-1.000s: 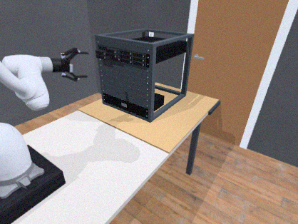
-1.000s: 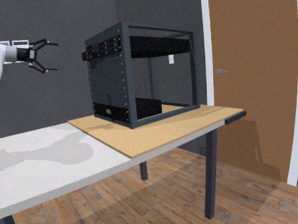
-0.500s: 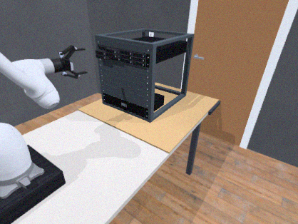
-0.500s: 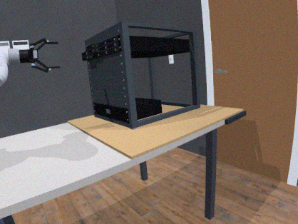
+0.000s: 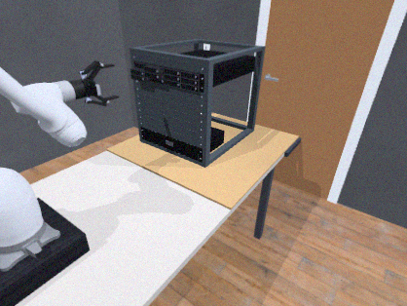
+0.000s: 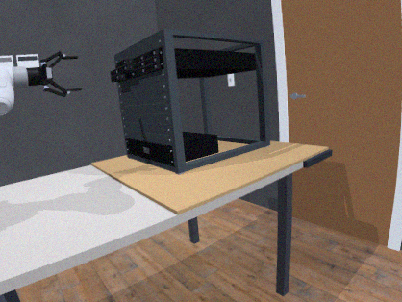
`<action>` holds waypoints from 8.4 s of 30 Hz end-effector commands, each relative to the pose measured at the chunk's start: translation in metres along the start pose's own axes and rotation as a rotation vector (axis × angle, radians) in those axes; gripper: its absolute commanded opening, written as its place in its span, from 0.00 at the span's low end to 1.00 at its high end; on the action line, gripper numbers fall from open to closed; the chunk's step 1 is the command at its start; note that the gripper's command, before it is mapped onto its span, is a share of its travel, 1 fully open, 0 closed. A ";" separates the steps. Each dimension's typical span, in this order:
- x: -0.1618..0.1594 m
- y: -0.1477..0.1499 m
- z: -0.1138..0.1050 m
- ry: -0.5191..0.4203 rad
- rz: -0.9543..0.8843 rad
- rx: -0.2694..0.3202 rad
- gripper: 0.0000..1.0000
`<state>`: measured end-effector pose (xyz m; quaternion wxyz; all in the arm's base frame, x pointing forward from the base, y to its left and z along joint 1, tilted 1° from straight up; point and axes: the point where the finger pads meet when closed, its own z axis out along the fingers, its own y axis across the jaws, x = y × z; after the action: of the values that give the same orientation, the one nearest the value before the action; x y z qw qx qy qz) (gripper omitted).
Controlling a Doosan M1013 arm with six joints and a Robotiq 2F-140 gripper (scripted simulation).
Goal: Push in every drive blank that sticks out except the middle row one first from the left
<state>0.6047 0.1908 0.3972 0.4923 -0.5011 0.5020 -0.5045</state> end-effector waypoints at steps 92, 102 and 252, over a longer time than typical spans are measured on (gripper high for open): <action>-0.032 0.003 0.044 -0.004 -0.001 0.005 1.00; -0.032 0.003 0.044 -0.004 -0.001 0.005 1.00; 0.053 -0.002 0.161 -0.004 -0.001 0.005 0.10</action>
<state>0.7631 0.1354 0.3976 0.4940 -0.5015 0.4995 -0.5049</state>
